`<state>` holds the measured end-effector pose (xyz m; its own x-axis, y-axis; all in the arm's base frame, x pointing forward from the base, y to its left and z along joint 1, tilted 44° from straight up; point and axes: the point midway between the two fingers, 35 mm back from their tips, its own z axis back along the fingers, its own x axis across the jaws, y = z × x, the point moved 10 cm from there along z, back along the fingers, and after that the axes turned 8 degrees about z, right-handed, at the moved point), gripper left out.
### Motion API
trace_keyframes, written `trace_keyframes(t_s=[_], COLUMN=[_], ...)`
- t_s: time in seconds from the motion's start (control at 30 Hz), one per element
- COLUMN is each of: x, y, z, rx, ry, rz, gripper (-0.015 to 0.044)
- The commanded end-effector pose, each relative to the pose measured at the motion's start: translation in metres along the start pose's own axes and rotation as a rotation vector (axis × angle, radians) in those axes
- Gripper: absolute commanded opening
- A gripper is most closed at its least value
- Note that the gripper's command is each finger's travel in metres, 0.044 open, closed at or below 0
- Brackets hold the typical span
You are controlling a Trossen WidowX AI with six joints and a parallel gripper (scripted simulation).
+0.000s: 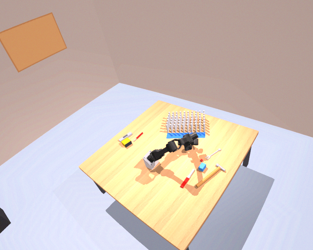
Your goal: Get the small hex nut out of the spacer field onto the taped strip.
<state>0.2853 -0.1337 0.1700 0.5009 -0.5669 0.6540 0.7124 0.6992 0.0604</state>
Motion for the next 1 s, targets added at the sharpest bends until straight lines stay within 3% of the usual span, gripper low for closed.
trace_keyframes(t_s=[0.0,0.97], x=[-0.002,-0.004], y=[-0.003,-0.02], z=[0.003,0.014], rx=[0.006,0.005], ry=[0.004,0.003], rz=[0.003,0.004], gripper=[0.0,0.0])
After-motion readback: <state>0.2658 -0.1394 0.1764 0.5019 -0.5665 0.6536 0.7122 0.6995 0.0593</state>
